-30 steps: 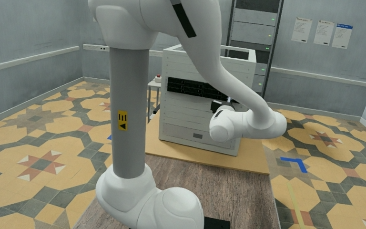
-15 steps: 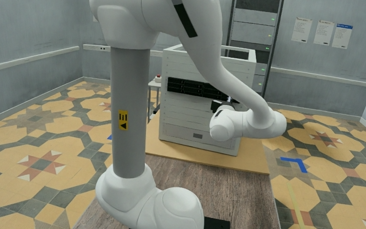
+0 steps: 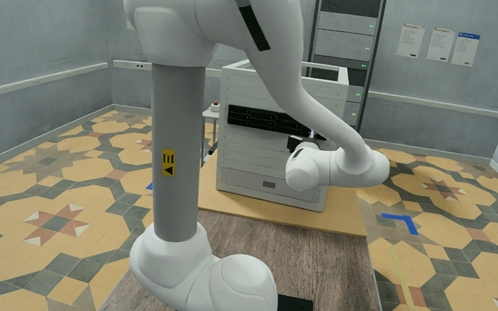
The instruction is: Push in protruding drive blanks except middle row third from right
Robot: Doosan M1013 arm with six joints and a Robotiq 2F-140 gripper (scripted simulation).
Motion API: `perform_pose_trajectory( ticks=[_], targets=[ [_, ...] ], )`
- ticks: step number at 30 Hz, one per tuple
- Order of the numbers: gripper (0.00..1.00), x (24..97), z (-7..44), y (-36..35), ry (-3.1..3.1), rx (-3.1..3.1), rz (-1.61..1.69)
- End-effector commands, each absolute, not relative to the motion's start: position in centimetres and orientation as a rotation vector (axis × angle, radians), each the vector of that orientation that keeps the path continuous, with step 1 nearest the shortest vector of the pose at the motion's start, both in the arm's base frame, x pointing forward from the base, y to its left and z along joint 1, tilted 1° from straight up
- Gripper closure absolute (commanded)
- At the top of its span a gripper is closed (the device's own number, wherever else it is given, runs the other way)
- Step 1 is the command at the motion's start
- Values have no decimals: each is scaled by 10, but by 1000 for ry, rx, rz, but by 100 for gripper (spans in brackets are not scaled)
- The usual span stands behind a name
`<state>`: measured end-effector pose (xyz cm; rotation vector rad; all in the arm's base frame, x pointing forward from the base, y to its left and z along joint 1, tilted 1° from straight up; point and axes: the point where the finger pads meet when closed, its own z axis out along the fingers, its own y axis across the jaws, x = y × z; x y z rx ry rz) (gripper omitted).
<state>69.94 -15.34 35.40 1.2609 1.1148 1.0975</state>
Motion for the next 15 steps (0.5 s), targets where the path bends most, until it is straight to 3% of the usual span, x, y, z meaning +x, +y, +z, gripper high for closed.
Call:
perform_pose_trajectory(
  ticks=[1, 15],
  targets=[
    [90, 703, 355, -154, 1114, 1260, 1098],
    [90, 709, 355, -155, 1114, 1260, 1098]
  ],
)
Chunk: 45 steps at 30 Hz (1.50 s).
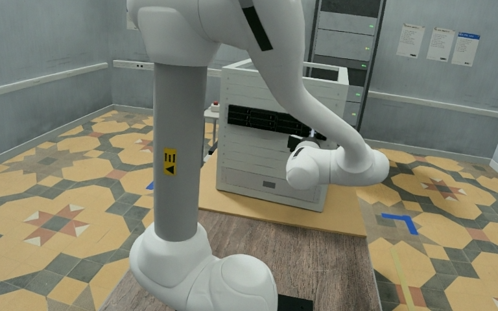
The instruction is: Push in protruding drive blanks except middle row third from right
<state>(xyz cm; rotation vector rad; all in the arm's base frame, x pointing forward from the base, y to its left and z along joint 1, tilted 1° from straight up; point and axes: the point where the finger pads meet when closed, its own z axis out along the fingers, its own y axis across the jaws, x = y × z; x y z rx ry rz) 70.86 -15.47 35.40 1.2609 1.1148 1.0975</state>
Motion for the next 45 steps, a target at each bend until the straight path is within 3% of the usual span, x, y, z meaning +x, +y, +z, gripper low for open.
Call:
perform_pose_trajectory(
  ticks=[1, 45],
  targets=[
    [90, 709, 355, -155, 1114, 1260, 1098],
    [90, 725, 355, -157, 1114, 1260, 1098]
  ],
)
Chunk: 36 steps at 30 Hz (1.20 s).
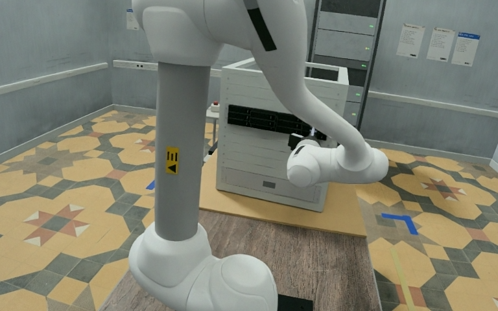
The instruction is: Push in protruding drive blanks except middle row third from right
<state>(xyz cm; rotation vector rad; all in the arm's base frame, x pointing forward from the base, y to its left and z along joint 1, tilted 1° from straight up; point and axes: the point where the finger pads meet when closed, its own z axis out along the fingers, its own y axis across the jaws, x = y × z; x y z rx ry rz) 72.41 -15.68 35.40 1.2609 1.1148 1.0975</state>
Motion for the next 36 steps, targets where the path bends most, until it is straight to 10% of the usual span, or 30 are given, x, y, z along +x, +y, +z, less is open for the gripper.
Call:
perform_pose_trajectory(
  ticks=[1, 36],
  targets=[
    [90, 725, 355, -157, 1114, 1260, 1098],
    [90, 731, 355, -158, 1114, 1260, 1098]
  ],
)
